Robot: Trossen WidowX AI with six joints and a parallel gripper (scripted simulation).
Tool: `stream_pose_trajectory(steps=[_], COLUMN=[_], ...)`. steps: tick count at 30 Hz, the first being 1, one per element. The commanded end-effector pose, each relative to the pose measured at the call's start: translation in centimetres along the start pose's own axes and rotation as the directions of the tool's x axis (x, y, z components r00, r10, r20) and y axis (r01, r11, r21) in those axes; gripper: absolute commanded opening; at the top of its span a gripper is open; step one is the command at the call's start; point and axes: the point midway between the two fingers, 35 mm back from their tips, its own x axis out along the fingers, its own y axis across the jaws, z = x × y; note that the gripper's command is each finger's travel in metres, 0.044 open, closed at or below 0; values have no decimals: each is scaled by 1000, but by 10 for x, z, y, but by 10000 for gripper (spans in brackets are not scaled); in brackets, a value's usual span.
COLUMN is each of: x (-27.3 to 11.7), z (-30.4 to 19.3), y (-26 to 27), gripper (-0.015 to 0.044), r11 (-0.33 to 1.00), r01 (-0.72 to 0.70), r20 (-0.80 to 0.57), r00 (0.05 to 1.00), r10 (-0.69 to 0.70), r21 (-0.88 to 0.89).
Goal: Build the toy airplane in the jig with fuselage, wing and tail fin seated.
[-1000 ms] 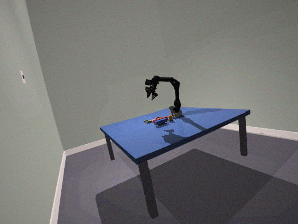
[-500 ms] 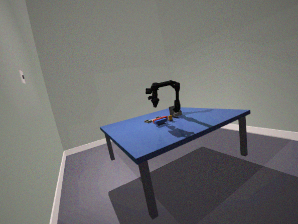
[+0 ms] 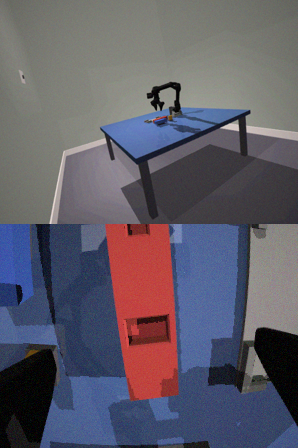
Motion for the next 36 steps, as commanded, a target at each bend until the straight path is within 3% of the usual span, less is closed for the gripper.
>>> stream_pose_trajectory(steps=[1, 6, 36], x=[4, 53, 97], z=[-2, -2, -2], y=[0, 0, 0], gripper=[440, 440, 440], r11=[1000, 1000, 1000], r01=[3, 2, 2], r20=[-11, -10, -9], r00=[1000, 1000, 1000], r10=[-3, -2, -2], r21=[-19, -20, -20])
